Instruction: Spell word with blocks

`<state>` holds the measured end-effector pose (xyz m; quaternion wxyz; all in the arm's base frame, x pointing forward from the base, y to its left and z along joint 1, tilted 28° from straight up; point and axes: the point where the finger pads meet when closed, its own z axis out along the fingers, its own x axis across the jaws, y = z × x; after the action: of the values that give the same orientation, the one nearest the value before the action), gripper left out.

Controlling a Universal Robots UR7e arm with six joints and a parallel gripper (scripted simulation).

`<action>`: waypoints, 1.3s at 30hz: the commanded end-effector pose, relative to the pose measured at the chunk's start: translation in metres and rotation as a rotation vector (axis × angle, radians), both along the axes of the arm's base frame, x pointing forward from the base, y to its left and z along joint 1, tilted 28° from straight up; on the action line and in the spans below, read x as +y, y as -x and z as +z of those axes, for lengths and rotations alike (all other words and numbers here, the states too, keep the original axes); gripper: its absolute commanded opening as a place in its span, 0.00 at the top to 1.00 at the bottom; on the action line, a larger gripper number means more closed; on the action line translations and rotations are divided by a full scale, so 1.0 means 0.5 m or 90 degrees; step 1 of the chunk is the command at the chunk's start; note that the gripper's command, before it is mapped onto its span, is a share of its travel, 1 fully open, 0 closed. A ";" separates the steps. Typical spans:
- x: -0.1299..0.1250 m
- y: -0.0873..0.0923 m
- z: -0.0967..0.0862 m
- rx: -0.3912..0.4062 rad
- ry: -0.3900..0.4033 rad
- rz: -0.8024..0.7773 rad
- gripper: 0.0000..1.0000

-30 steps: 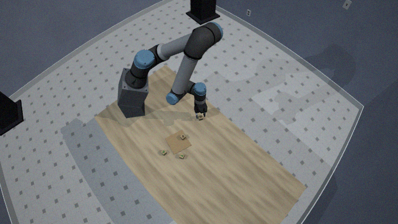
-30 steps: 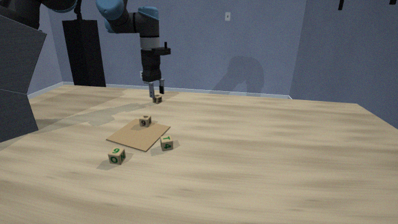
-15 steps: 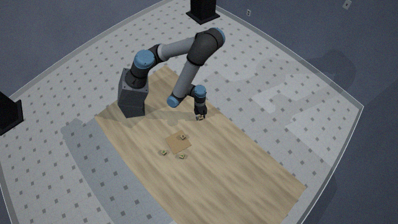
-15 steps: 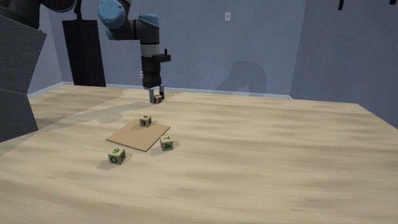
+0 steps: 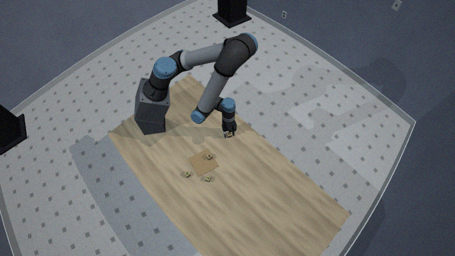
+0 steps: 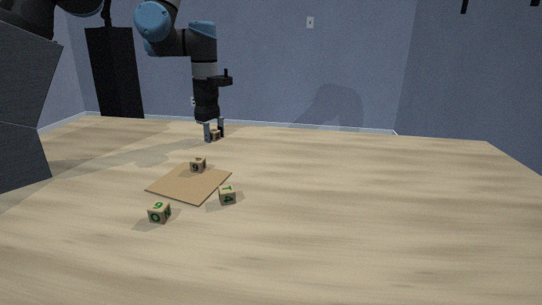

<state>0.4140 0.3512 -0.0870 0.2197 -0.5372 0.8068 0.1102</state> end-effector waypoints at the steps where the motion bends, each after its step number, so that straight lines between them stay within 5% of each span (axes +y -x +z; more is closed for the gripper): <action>1: 0.002 -0.001 0.001 -0.002 0.000 0.000 0.00; 22: 0.002 -0.001 0.001 -0.002 0.000 0.000 0.00; 23: 0.002 -0.001 0.001 -0.002 0.000 0.000 0.13; 39: 0.002 -0.001 0.001 -0.002 0.000 0.000 0.13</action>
<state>0.4140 0.3512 -0.0870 0.2197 -0.5372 0.8068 0.1102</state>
